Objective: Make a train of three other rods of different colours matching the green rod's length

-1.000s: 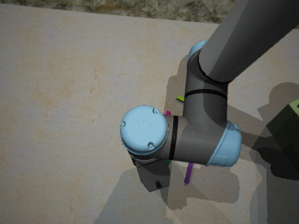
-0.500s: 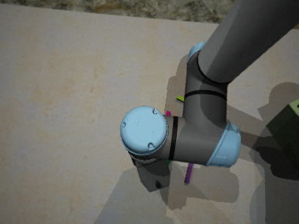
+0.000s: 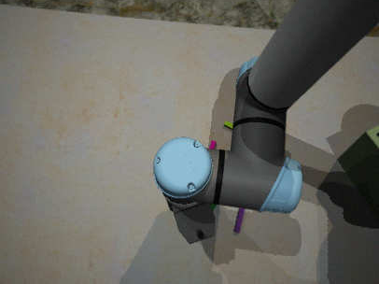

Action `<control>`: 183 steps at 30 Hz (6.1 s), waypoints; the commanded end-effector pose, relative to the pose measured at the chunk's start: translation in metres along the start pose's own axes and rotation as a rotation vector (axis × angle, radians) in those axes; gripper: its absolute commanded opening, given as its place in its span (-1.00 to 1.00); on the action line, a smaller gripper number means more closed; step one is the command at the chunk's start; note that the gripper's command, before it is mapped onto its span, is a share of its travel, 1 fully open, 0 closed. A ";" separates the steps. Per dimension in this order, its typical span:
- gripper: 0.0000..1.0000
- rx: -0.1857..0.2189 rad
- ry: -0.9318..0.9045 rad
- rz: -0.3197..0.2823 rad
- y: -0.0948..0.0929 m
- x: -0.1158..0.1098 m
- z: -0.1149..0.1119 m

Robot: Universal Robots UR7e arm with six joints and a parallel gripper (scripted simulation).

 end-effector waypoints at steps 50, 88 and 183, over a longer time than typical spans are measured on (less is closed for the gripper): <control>-0.52 -0.002 0.000 -0.001 -0.001 0.000 0.001; -0.52 -0.002 0.000 -0.001 0.029 0.000 0.000; -0.52 -0.002 -0.126 -0.001 0.099 -0.236 -0.136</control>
Point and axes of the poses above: the point where the finger pads meet when closed, its own y axis back along the fingers, its own z axis across the jaws, x = y × z, the point moved 3 cm from there along y, back along the fingers, and after that the axes turned 4 degrees about -y, right-handed, at the moved point
